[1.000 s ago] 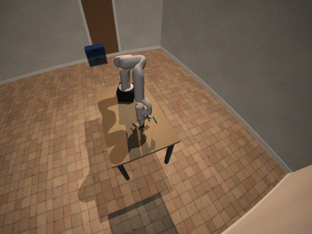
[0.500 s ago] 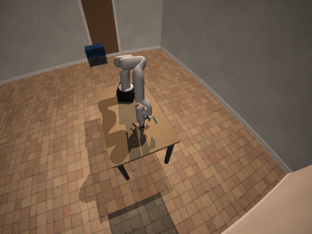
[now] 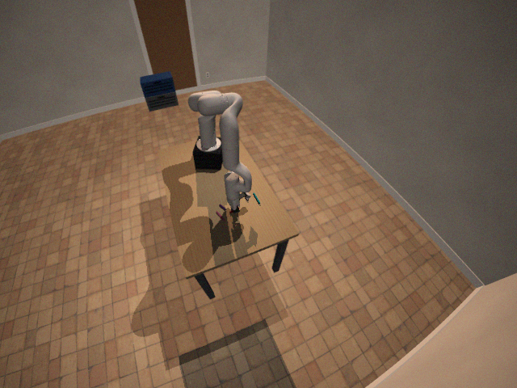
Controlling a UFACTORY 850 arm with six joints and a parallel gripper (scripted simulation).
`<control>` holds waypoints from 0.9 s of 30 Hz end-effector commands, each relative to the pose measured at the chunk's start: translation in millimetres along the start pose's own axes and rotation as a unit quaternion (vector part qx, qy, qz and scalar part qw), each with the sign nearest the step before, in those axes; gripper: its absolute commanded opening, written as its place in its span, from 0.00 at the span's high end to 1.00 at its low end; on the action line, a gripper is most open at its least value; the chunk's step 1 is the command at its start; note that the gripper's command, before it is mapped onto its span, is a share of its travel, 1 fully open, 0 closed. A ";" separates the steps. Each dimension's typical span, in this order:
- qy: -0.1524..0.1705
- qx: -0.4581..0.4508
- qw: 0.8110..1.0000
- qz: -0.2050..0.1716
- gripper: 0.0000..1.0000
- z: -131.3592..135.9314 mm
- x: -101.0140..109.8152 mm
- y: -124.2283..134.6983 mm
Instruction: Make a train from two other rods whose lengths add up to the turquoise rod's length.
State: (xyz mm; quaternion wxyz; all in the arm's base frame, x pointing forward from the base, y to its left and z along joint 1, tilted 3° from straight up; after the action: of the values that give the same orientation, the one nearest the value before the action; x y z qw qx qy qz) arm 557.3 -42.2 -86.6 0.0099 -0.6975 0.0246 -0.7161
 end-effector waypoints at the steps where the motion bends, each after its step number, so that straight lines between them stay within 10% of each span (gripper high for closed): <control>1: 0.001 0.000 1.000 0.000 0.76 0.9 0.7 0.1; 18: 0.001 0.000 1.000 0.000 0.76 0.9 0.7 0.1; 19: 0.001 0.000 1.000 0.000 0.96 0.9 0.7 0.1; 27: 0.001 0.000 1.000 0.000 0.96 0.9 0.7 0.1</control>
State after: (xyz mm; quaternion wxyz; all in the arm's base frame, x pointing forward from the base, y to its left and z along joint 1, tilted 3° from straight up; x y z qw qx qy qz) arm 557.3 -42.2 -86.7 0.0099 -0.6975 0.0246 -0.7161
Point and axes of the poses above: the point where the finger pads meet when closed, its own x axis back along the fingers, its own z axis across the jaws, y = z × x, the point moved 5 cm from there along x, back along the fingers, and after that the axes turned 5 degrees about -x, right-handed, at the moved point
